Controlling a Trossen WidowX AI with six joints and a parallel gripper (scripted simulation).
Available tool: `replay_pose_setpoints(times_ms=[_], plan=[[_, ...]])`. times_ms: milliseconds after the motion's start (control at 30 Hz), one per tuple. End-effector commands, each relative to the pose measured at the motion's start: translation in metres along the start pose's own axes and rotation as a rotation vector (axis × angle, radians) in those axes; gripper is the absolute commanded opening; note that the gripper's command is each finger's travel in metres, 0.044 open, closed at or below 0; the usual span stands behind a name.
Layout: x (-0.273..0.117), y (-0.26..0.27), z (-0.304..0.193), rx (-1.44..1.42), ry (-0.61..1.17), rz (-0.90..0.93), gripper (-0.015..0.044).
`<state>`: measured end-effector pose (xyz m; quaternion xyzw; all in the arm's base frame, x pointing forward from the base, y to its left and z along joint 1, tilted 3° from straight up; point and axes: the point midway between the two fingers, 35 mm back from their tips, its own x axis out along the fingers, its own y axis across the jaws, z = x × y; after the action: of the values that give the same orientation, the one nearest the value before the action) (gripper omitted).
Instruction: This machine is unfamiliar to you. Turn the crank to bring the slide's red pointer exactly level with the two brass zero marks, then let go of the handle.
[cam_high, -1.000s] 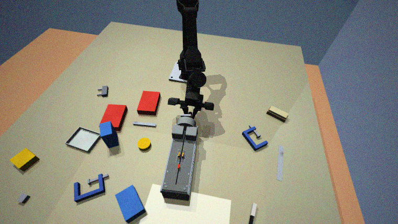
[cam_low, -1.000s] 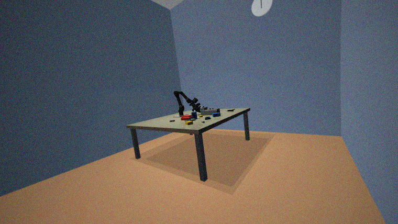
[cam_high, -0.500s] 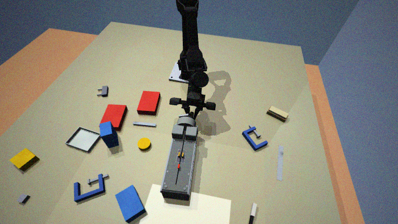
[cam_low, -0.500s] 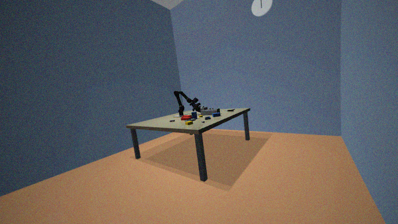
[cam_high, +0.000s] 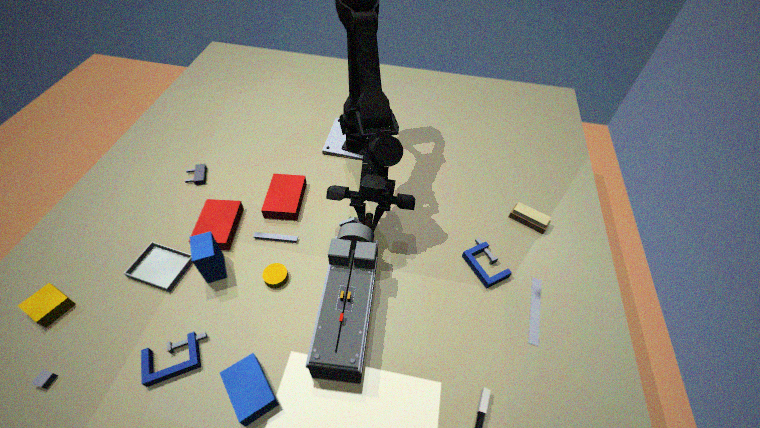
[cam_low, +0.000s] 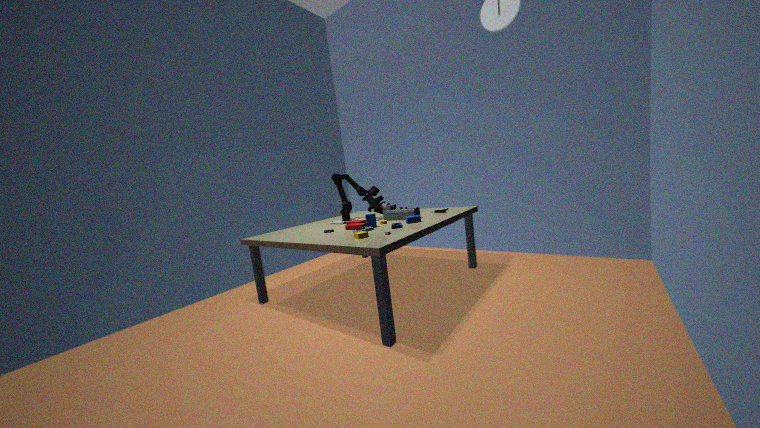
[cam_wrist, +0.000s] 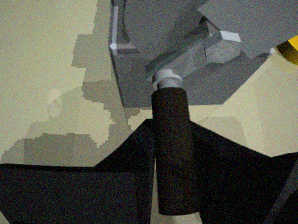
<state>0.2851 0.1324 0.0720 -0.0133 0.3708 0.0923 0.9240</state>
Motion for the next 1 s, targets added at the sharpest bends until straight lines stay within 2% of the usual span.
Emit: replay_pose_setpoints(times_ms=[0, 967], plan=[[-0.004, 0.007, 0.004, -0.003, -0.009, 0.023, 0.0000], [-0.016, 0.013, 0.015, -0.003, -0.009, 0.023, 0.0000]])
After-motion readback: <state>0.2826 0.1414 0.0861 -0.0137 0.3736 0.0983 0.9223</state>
